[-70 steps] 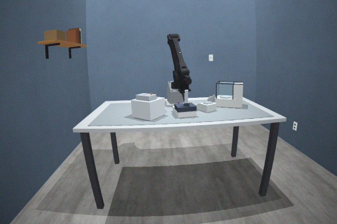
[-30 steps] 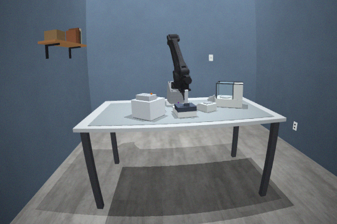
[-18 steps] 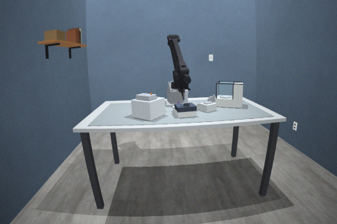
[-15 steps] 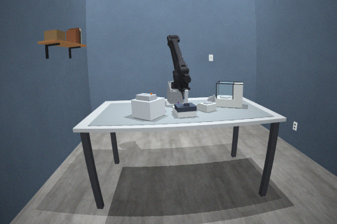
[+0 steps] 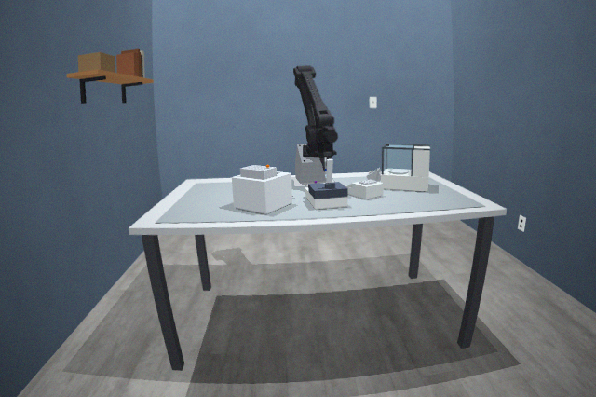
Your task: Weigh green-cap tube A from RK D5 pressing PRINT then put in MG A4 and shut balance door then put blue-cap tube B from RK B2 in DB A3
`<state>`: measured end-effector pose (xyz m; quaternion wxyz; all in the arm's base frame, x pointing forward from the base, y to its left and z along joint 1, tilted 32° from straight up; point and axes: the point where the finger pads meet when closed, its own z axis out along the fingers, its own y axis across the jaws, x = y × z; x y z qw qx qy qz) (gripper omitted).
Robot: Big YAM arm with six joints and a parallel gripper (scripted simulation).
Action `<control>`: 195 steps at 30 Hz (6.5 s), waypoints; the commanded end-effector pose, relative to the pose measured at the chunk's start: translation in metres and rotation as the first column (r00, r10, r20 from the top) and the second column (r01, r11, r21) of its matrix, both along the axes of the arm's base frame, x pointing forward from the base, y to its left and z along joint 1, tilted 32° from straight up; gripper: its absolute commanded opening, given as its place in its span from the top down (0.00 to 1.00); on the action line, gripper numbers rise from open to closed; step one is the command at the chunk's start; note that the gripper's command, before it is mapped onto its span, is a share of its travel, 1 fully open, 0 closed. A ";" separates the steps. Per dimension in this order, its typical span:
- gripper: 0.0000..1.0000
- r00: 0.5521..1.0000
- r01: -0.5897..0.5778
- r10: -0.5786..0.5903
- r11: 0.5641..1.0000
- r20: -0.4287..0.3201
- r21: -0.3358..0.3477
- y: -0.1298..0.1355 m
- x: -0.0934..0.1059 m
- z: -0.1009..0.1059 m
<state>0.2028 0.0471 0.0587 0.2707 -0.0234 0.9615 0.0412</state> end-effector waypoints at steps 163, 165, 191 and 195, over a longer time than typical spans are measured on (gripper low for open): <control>0.91 0.913 -0.392 0.408 0.886 0.019 -0.248 0.165 0.086 0.123; 0.91 0.913 -0.391 0.407 0.886 0.014 -0.249 0.164 0.085 0.120; 0.91 0.912 -0.393 0.409 0.886 0.015 -0.245 0.169 0.086 0.122; 0.91 0.913 -0.390 0.407 0.887 0.020 -0.246 0.163 0.086 0.123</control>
